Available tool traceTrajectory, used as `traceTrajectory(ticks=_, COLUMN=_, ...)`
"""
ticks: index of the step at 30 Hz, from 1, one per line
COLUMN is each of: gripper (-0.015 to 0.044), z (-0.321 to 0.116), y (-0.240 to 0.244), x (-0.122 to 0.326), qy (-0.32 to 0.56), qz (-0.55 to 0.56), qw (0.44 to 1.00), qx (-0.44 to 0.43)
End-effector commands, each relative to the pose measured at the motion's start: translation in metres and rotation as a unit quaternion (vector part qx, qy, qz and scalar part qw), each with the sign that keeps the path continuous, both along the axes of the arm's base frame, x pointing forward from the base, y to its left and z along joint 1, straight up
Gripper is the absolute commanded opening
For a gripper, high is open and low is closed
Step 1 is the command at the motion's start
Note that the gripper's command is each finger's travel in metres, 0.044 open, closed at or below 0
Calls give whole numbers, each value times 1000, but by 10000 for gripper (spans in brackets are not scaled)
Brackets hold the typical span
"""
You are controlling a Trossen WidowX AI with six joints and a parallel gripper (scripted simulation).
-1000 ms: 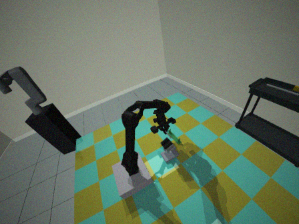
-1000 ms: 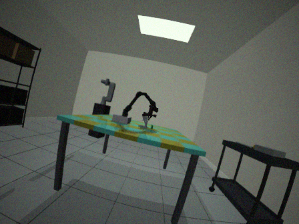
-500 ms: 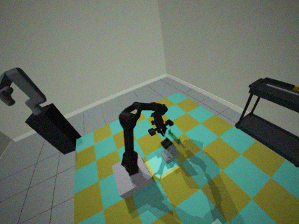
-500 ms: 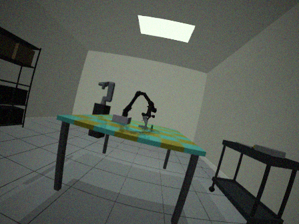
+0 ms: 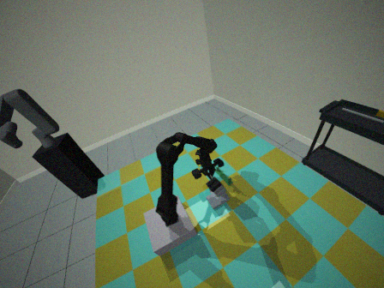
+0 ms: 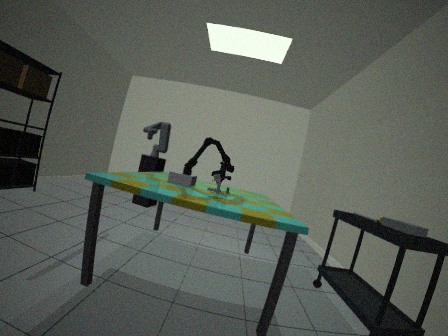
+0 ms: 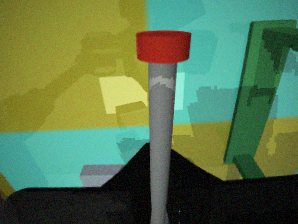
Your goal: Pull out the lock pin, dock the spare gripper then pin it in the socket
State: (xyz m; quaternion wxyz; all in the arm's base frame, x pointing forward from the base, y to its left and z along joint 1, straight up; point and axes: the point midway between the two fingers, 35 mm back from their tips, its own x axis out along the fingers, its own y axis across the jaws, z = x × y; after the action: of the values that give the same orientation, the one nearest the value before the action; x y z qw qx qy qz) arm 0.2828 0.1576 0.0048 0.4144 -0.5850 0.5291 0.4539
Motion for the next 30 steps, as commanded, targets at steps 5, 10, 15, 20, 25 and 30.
traceTrajectory(ticks=5, gripper=0, z=-1, y=-6, x=-2, qy=0, qz=2, qw=1000, qx=1)
traceTrajectory(ticks=10, gripper=0, z=0, y=-10, x=1, qy=2, qz=1, qw=1000, qx=1)
traceTrajectory(ticks=15, gripper=0, z=0, y=-13, x=0, qy=2, qz=1, qw=1000, qx=1)
traceTrajectory(ticks=20, gripper=0, z=0, y=-17, x=0, qy=2, qz=1, qw=1000, qx=1)
traceTrajectory(ticks=25, gripper=0, z=0, y=-21, x=2, qy=4, qz=1, qw=1000, qx=1)
traceTrajectory(ticks=30, gripper=0, z=-1, y=-24, x=1, qy=4, qz=1, qw=1000, qx=1)
